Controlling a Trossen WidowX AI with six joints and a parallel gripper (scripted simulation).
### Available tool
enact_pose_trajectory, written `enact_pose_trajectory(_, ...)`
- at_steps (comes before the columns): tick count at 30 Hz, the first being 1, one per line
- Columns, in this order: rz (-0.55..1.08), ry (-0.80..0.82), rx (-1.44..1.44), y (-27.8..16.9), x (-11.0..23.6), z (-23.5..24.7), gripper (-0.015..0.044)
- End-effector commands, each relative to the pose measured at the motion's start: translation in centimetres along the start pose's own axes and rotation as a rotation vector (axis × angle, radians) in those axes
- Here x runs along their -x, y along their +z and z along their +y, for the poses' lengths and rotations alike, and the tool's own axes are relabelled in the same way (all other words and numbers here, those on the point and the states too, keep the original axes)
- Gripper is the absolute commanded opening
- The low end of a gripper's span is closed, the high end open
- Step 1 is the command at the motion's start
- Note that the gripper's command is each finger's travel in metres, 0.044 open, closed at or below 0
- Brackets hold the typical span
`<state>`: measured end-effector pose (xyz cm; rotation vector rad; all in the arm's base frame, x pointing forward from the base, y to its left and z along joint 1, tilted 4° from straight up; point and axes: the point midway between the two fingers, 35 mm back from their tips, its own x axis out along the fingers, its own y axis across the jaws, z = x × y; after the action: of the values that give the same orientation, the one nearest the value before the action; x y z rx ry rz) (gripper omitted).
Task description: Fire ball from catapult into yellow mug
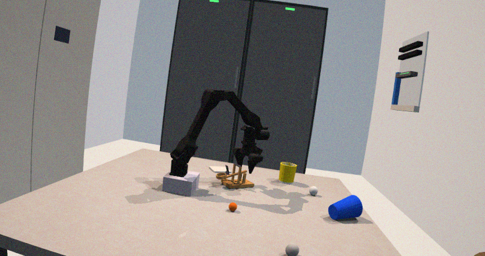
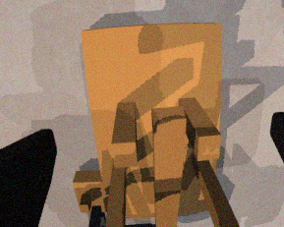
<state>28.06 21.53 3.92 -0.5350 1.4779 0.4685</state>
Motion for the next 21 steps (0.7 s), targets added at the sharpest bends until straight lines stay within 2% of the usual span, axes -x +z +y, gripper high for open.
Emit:
enact_pose_trajectory(1, 0.015, -0.002, 0.005, -0.3, -1.1, 0.0, 0.044)
enact_pose_trajectory(21, 0.016, -0.002, 0.005, -0.4, -4.3, 0.0, 0.044)
